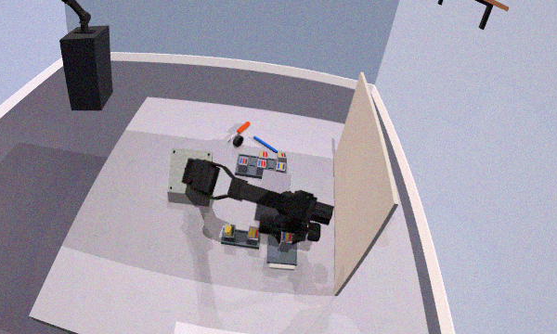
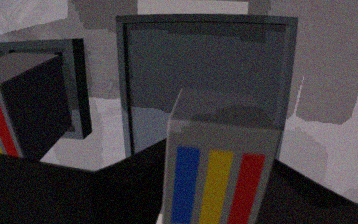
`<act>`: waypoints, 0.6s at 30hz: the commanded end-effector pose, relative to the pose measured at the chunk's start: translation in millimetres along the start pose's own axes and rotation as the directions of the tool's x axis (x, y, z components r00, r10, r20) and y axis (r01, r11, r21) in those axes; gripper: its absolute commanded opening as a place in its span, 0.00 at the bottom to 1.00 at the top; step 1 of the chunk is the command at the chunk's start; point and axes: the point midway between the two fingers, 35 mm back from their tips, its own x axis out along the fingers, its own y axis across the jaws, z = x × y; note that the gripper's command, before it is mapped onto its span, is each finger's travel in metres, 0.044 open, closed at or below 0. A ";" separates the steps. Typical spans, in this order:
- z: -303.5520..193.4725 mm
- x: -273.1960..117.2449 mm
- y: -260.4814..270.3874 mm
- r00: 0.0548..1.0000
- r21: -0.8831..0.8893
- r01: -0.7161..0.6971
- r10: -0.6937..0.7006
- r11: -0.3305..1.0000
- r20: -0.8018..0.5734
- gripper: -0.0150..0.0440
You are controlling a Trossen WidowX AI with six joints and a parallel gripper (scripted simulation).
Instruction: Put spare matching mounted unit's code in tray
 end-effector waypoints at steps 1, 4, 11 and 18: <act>0.5 2.3 0.4 1.000 -0.003 0.003 -0.003 1.000 0.003 0.25; 0.2 4.8 0.9 1.000 -0.003 0.003 -0.003 1.000 0.002 0.25; -0.4 10.4 2.3 1.000 -0.003 0.003 -0.003 1.000 0.000 0.25; -1.4 12.1 2.8 1.000 0.000 0.000 0.000 1.000 -0.005 0.39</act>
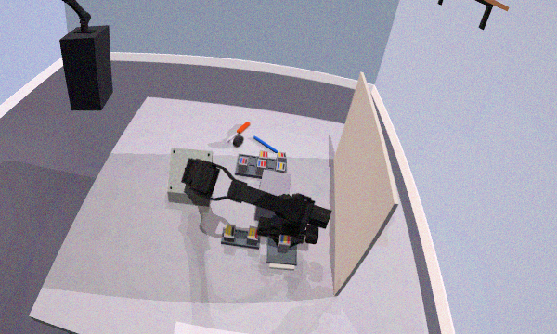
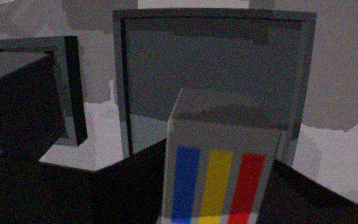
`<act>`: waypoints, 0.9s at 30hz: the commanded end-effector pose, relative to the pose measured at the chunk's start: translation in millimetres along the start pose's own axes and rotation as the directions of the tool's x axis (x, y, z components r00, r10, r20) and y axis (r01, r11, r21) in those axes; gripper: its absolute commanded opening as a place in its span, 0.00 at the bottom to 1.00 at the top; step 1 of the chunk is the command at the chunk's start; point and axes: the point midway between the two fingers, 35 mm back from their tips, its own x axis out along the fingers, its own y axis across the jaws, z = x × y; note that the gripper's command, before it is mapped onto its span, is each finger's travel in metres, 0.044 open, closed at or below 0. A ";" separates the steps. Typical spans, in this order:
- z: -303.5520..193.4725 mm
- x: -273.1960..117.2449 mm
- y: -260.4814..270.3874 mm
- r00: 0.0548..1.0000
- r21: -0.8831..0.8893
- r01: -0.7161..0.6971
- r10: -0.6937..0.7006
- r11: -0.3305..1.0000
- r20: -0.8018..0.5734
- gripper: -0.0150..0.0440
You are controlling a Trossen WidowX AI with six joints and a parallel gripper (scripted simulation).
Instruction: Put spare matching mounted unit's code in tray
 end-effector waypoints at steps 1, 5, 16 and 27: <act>0.1 -0.6 -0.3 1.000 0.000 0.001 -0.001 1.000 0.000 0.43; 0.1 -0.6 -0.3 1.000 0.000 0.001 -0.001 1.000 0.000 0.61; 2.0 -26.0 -3.7 1.000 0.000 0.000 0.000 1.000 0.007 1.00; 3.3 -106.4 -2.2 1.000 -0.007 0.019 -0.019 1.000 0.015 1.00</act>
